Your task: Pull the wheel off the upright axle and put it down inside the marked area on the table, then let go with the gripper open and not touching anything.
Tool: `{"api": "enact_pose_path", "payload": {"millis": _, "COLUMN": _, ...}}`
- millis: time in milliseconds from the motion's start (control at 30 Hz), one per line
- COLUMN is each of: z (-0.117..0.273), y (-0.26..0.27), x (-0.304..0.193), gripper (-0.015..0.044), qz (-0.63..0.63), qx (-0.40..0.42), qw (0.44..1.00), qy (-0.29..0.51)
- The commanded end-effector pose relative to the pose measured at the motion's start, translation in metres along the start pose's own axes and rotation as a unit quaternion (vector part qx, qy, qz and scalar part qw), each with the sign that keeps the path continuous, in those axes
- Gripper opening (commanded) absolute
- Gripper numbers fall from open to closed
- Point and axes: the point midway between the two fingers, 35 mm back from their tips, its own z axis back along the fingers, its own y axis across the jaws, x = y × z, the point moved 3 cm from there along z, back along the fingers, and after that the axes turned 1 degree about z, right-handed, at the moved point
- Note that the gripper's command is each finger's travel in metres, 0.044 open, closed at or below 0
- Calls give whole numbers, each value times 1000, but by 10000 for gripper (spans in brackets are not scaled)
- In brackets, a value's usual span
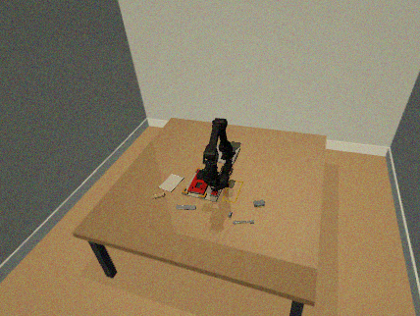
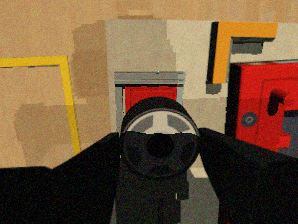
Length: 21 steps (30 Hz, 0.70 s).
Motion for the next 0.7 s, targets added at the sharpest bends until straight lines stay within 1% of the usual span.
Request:
{"api": "enact_pose_path", "payload": {"millis": 0, "z": 3, "y": 0, "x": 1, "gripper": 0, "qz": -1, "qx": 1, "qw": 1000, "qy": -3}}
{"api": "enact_pose_path", "payload": {"millis": 667, "z": 10, "y": 0, "x": 1, "gripper": 0, "qz": -1, "qx": 1, "qw": 1000, "qy": -3}}
